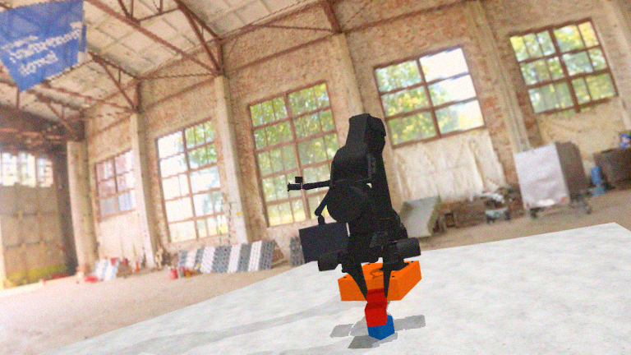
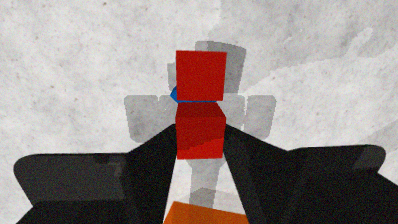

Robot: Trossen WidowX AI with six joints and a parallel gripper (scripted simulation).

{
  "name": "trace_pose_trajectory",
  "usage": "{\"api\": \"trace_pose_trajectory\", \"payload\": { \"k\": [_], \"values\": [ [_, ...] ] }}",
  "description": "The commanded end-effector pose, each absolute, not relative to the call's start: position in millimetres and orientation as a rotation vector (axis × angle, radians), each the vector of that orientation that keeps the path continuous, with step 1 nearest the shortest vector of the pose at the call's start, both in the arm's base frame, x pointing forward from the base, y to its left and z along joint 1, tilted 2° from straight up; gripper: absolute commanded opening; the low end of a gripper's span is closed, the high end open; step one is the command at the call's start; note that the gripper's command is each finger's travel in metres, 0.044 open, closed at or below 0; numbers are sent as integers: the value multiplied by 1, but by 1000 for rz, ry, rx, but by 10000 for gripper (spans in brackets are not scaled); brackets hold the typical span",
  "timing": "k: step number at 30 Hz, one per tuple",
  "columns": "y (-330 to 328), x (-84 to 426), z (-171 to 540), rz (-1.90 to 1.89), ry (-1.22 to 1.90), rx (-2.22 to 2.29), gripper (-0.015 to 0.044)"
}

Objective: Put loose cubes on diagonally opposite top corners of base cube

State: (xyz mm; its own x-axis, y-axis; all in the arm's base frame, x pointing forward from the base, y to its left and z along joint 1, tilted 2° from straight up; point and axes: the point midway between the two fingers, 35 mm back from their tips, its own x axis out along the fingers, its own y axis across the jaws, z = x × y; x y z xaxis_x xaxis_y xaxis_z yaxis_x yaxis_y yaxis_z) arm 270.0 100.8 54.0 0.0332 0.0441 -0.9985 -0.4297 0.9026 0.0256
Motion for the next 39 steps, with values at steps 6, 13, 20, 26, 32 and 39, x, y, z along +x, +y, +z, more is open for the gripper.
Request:
{"api": "trace_pose_trajectory", "payload": {
  "k": [6, 13, 20, 26, 32, 39],
  "values": [
    [101, 268, 43, 372, 1513, -315, 105],
    [101, 268, 42, 370, 1513, -313, 105],
    [101, 268, 42, 370, 1513, -313, 105],
    [101, 268, 42, 370, 1513, -313, 105],
    [101, 268, 42, 370, 1513, -313, 205],
    [100, 268, 48, 371, 1513, -316, 205]
  ]
}}
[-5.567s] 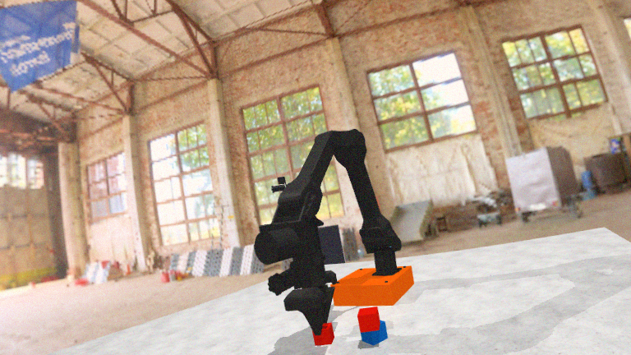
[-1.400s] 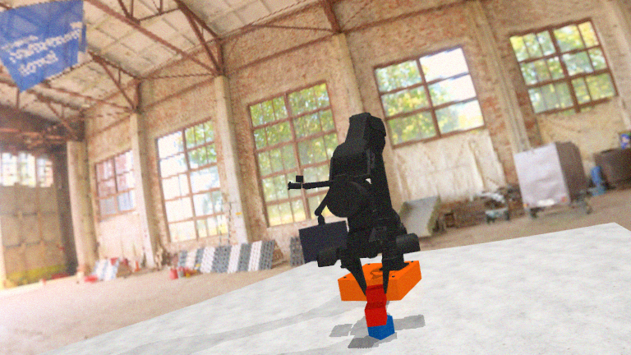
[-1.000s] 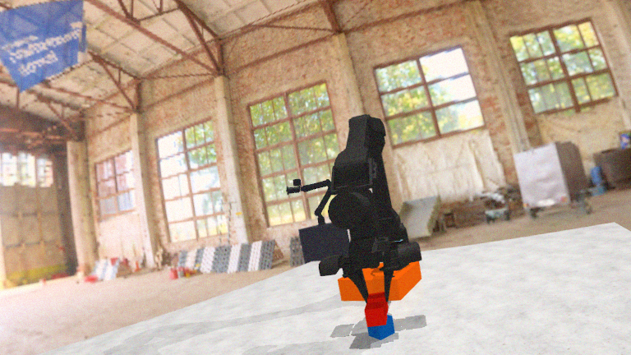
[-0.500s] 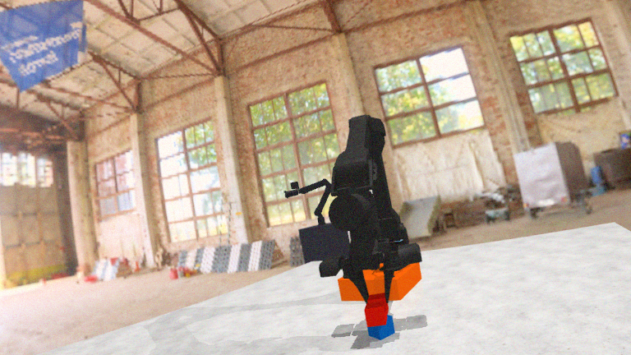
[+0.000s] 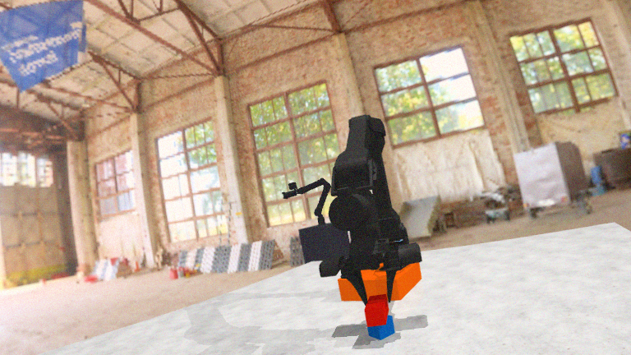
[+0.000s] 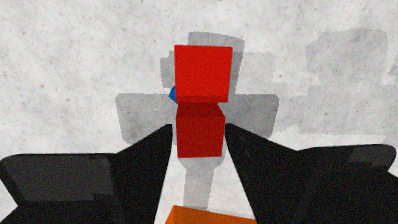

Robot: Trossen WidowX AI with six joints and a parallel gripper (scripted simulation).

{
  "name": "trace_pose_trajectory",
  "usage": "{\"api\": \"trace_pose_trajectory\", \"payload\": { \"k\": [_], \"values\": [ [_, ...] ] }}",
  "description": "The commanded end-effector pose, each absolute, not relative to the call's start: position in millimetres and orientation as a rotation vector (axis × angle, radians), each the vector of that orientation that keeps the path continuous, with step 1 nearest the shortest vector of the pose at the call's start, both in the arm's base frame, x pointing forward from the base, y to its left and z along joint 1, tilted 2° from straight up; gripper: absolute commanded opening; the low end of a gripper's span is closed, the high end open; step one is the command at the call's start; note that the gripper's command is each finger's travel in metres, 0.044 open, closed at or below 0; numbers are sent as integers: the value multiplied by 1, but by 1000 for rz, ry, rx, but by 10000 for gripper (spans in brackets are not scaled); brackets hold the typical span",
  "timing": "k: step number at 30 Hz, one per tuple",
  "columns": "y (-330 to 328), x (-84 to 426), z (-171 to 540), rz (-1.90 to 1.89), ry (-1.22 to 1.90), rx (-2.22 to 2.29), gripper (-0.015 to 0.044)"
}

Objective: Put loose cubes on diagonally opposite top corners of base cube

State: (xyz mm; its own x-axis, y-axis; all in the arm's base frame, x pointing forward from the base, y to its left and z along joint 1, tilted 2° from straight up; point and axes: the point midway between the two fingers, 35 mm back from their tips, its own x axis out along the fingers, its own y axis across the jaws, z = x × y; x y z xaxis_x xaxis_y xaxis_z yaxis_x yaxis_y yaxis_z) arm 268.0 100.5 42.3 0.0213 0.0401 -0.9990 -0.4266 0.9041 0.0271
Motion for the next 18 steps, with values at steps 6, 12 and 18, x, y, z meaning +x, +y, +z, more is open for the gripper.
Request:
{"api": "trace_pose_trajectory", "payload": {
  "k": [6, 12, 18],
  "values": [
    [100, 268, 55, 371, 1512, -317, 205],
    [100, 268, 63, 371, 1512, -317, 205],
    [99, 268, 71, 371, 1512, -317, 205]
  ]
}}
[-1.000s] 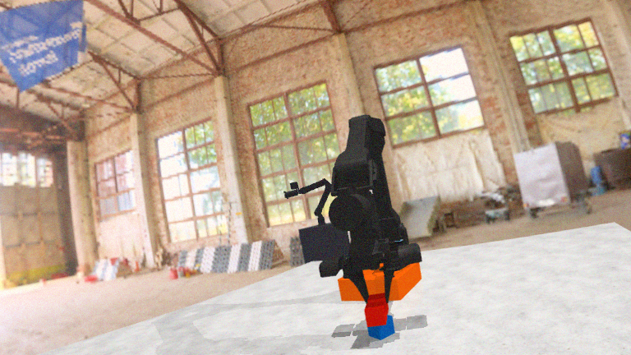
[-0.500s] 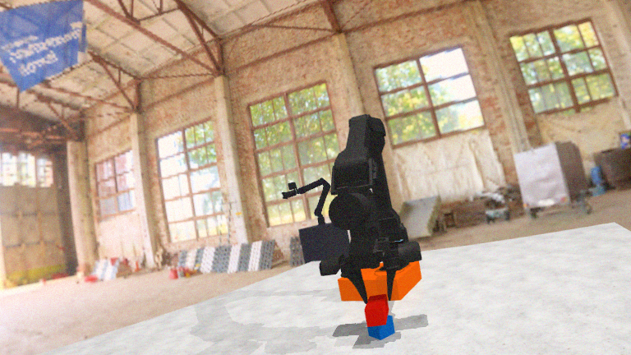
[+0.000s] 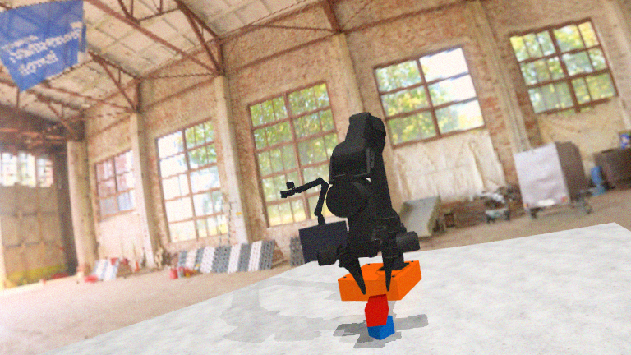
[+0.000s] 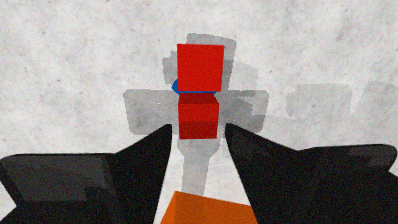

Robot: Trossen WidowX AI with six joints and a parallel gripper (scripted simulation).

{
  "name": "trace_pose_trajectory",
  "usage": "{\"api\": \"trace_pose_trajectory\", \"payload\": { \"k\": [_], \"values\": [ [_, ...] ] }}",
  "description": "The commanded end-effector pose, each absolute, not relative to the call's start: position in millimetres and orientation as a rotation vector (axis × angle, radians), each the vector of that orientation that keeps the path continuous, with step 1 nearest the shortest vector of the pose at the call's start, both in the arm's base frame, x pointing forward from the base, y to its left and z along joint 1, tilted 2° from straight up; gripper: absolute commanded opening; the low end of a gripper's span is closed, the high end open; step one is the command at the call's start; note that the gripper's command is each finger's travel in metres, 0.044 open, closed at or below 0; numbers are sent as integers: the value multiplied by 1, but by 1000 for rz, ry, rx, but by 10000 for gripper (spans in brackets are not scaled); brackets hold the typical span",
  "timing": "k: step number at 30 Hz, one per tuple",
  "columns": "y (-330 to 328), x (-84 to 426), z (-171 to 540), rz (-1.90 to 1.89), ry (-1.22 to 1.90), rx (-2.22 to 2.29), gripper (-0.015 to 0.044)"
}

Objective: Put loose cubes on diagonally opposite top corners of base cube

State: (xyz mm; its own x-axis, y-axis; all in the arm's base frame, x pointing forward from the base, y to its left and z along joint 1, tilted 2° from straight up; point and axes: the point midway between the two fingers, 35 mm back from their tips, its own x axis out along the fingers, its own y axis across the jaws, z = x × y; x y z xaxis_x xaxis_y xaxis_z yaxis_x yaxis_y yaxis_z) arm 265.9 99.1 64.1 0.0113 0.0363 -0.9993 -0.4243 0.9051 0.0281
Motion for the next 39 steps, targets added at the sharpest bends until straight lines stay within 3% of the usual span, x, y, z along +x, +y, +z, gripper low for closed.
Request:
{"api": "trace_pose_trajectory", "payload": {
  "k": [1, 31, 39],
  "values": [
    [99, 268, 72, 371, 1512, -317, 205],
    [98, 267, 106, 371, 1512, -317, 205],
    [97, 266, 113, 368, 1518, -315, 400]
  ]
}}
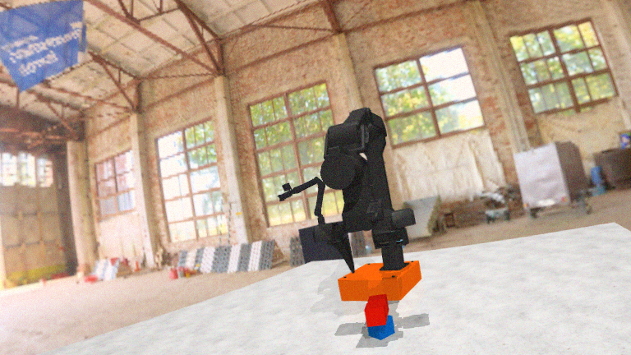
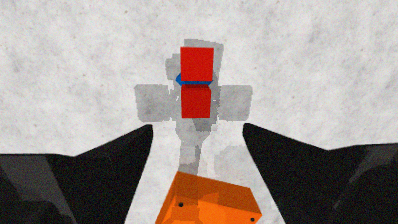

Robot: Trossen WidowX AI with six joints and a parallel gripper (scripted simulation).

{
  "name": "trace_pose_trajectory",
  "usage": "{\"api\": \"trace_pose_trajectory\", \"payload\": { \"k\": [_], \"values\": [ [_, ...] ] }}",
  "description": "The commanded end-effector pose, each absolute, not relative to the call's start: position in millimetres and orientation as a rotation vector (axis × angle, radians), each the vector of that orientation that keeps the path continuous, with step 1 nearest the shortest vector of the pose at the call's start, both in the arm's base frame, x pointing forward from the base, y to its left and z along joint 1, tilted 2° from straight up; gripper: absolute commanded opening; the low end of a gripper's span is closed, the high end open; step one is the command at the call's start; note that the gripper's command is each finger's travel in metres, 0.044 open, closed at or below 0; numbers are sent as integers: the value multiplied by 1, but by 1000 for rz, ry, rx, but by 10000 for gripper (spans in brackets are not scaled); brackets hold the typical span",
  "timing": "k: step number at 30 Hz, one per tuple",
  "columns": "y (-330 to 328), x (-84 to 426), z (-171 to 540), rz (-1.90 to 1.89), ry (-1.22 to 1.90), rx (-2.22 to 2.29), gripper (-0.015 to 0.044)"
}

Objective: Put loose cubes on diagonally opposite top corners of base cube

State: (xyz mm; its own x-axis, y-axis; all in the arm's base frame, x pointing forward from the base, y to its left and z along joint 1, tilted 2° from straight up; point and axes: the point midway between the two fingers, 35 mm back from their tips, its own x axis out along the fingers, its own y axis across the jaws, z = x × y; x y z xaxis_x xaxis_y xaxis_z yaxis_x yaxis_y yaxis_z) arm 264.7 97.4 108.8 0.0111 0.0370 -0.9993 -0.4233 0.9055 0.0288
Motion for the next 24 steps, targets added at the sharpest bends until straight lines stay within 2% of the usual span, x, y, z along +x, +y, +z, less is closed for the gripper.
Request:
{"api": "trace_pose_trajectory", "payload": {
  "k": [1, 4, 13, 24],
  "values": [
    [97, 266, 113, 368, 1518, -315, 400],
    [106, 264, 111, 369, 1523, -314, 400],
    [216, 227, 118, 379, 1525, -304, 400],
    [218, 225, 118, 379, 1525, -304, 400]
  ]
}}
